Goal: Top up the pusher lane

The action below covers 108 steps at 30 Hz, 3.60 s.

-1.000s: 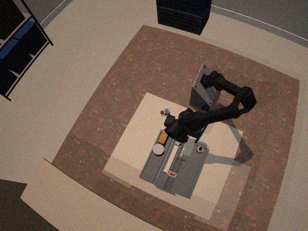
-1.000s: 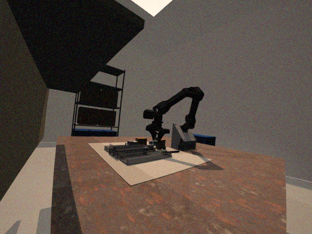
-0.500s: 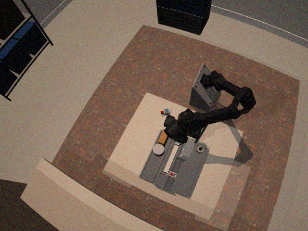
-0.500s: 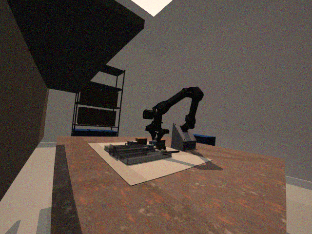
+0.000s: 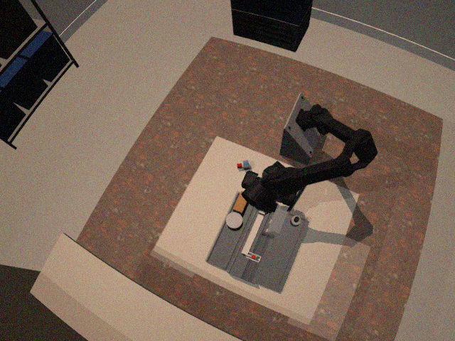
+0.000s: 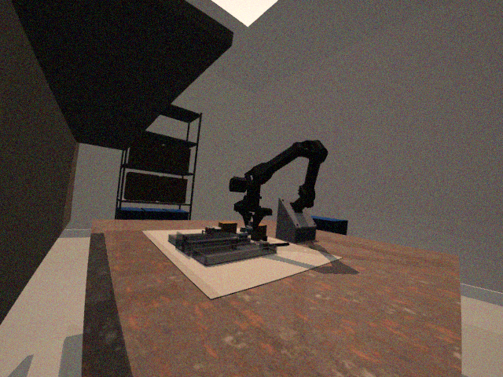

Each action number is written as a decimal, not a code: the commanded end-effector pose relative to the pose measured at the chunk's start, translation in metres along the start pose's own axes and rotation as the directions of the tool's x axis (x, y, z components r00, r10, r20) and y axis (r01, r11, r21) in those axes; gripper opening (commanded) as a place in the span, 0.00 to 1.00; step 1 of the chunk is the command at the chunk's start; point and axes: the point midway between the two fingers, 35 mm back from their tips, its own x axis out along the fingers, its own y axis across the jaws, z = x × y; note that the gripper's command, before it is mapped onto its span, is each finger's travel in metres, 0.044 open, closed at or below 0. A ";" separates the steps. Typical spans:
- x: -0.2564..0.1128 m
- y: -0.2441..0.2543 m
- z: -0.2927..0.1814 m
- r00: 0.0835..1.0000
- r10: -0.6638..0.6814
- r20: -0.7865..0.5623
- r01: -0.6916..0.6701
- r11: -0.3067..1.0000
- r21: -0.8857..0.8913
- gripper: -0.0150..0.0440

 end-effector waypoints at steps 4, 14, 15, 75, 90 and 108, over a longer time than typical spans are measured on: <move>-0.002 0.001 0.008 1.000 0.001 0.012 -0.001 1.000 -0.007 0.25; -0.002 0.001 0.011 1.000 0.001 0.013 -0.001 1.000 -0.008 0.25; -0.002 0.001 0.012 1.000 0.001 0.013 -0.001 1.000 -0.008 0.25; -0.005 0.001 0.034 1.000 0.001 0.013 -0.001 1.000 -0.008 0.25; -0.006 0.002 0.039 1.000 0.001 0.013 -0.001 1.000 -0.009 0.25; -0.008 0.002 0.045 1.000 0.001 0.014 -0.001 1.000 -0.009 0.25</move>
